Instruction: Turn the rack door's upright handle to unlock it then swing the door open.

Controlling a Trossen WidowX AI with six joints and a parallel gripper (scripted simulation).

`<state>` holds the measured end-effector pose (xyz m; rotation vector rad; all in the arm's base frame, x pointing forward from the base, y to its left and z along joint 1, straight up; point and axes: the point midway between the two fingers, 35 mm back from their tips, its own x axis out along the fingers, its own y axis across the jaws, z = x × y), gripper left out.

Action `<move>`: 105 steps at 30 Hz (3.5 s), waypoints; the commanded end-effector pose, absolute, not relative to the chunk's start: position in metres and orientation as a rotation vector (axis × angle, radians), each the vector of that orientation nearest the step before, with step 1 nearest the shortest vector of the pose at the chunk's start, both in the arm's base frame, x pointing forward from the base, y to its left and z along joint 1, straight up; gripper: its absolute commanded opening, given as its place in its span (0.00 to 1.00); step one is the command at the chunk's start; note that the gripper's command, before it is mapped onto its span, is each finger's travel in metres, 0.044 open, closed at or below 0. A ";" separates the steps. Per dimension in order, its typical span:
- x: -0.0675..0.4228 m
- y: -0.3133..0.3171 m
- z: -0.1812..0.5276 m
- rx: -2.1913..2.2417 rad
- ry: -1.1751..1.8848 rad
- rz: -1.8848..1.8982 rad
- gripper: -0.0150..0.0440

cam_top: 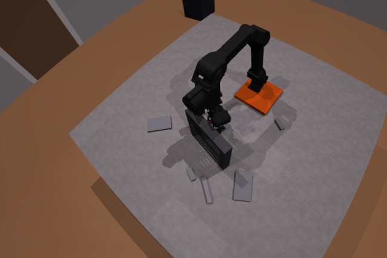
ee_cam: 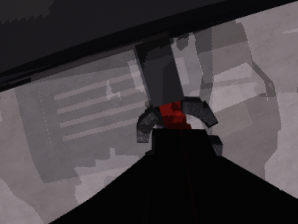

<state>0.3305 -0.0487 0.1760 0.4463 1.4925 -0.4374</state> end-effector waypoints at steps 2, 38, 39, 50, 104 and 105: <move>0.331 -0.049 0.175 0.635 1.445 -0.621 0.29; 0.331 -0.049 0.175 1.683 0.815 -1.633 0.29; 0.331 -0.049 0.175 1.683 0.815 -1.633 0.29; 0.331 -0.049 0.175 1.683 0.815 -1.633 0.74; 0.331 -0.049 0.175 -0.274 1.523 0.258 0.75; 0.331 -0.049 0.175 -0.313 1.518 0.296 0.75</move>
